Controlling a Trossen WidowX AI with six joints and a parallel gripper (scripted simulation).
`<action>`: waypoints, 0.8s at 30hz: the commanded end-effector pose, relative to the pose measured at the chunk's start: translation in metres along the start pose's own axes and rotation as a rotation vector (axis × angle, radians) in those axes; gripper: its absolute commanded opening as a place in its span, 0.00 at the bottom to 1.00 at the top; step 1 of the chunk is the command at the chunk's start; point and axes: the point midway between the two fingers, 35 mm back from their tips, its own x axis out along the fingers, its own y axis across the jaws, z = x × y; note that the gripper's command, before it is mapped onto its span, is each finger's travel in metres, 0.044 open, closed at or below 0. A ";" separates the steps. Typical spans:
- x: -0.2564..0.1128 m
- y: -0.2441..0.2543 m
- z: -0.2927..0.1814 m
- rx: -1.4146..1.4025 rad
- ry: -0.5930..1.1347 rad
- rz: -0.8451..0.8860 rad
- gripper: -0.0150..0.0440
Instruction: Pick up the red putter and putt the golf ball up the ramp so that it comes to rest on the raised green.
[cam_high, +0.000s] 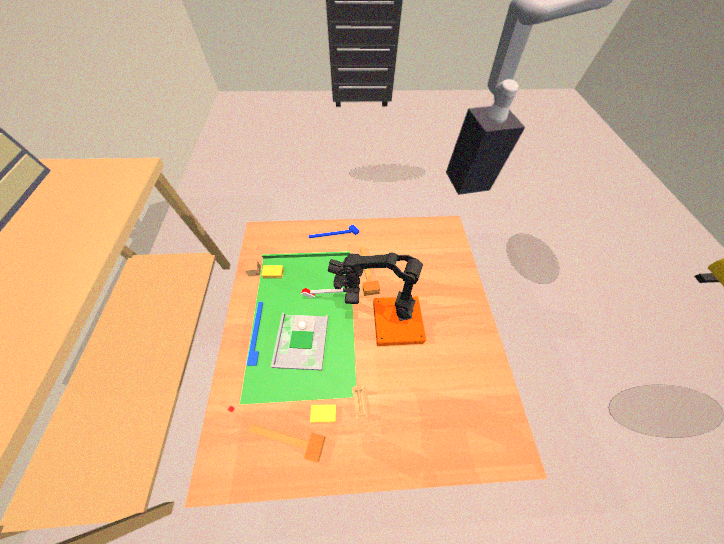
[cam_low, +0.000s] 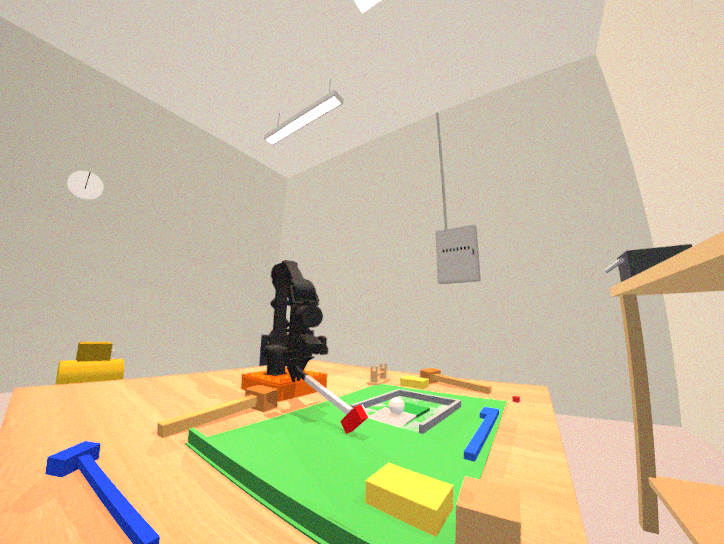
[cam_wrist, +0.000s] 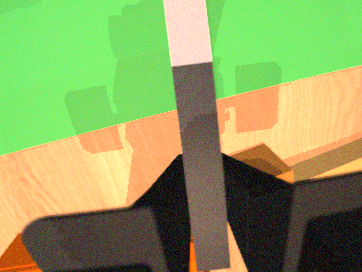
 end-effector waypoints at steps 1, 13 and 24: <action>-0.021 0.001 0.004 0.003 -0.023 -0.007 0.25; -0.046 0.001 0.001 -0.001 -0.016 -0.005 0.25; -0.046 0.001 0.001 -0.001 -0.016 -0.005 0.25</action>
